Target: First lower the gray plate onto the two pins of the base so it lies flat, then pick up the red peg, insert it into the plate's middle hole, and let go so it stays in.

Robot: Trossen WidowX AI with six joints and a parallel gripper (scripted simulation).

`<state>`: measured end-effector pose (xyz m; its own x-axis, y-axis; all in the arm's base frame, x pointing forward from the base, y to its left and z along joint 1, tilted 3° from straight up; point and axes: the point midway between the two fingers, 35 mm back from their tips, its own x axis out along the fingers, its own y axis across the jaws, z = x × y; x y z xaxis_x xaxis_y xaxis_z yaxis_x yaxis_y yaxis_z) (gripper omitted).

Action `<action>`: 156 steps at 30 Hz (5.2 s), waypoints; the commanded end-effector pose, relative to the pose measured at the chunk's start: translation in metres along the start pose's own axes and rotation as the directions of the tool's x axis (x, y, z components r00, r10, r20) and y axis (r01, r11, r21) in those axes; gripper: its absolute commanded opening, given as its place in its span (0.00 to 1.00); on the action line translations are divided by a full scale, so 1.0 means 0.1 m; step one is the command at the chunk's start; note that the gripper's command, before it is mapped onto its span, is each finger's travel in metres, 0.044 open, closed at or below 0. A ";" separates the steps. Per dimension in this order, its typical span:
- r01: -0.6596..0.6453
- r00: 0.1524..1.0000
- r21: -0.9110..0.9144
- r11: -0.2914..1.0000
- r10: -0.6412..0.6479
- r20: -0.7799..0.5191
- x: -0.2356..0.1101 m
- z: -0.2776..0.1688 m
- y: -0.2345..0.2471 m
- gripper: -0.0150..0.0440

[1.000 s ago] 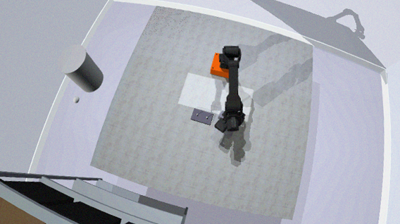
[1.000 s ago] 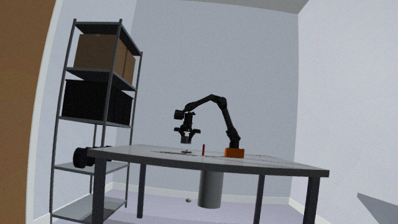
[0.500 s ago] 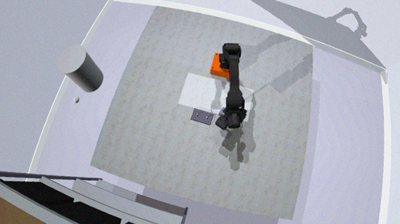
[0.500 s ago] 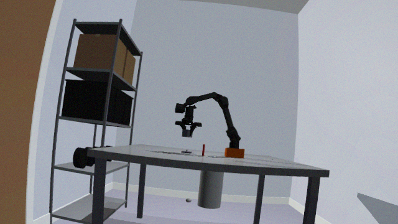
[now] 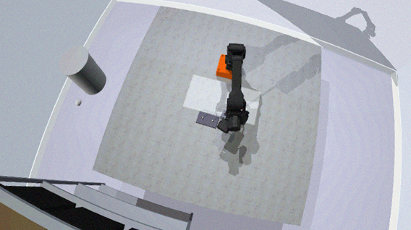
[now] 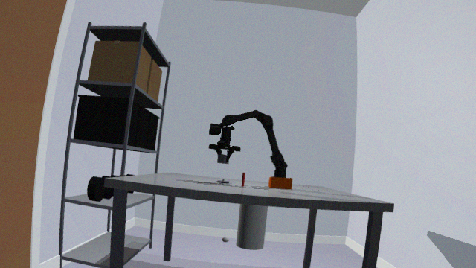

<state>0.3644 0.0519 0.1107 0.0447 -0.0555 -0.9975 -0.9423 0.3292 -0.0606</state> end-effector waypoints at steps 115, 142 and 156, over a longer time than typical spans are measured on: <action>-0.004 1.000 -0.250 0.968 0.000 -0.014 1.05 -1.16 -0.30 1.00; -0.005 1.000 0.397 0.918 0.006 -0.001 -0.16 -0.60 0.04 1.00; -0.006 1.000 0.998 0.066 0.014 0.005 -0.17 0.02 0.77 1.00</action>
<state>0.3239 0.0369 0.1283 0.0399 -0.0523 -0.9978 -0.3281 0.9426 -0.0625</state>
